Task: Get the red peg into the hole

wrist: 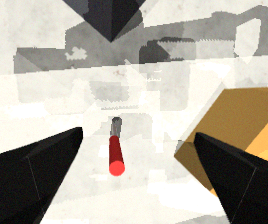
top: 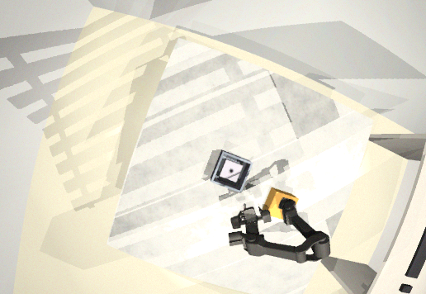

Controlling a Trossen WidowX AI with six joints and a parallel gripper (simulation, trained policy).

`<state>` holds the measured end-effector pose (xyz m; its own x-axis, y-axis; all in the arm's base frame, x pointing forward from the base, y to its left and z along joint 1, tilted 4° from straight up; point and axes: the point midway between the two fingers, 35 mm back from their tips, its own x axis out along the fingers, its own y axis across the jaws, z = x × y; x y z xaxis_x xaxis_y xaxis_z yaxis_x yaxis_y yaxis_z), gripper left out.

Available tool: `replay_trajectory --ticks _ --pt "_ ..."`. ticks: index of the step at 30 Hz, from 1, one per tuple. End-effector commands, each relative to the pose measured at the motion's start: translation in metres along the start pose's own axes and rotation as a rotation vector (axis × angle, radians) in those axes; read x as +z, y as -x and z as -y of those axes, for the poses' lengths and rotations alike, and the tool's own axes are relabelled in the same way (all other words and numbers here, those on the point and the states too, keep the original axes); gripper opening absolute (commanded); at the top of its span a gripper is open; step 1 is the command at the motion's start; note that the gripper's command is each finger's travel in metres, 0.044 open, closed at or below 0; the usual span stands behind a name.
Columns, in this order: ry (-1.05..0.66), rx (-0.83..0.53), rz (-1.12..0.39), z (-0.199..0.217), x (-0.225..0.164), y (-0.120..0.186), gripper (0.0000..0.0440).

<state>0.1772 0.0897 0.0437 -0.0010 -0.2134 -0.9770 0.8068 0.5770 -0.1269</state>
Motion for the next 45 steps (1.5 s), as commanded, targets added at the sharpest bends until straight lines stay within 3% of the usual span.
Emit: replay_trajectory --ticks 1,9,12,15,28,45 --pt "-0.011 0.025 -0.010 -0.007 -0.009 -0.019 0.0440" --pt "-0.025 0.106 -0.024 -0.021 -0.022 -0.051 0.0438" --pt "-0.034 0.120 -0.035 -0.023 -0.027 -0.058 0.0409" --pt "-0.046 0.116 -0.051 -0.022 -0.031 -0.064 0.0348" --pt "-0.036 0.091 -0.154 -0.024 -0.036 -0.063 0.0008" --pt "0.055 0.161 0.008 -0.037 0.009 -0.017 0.0000"
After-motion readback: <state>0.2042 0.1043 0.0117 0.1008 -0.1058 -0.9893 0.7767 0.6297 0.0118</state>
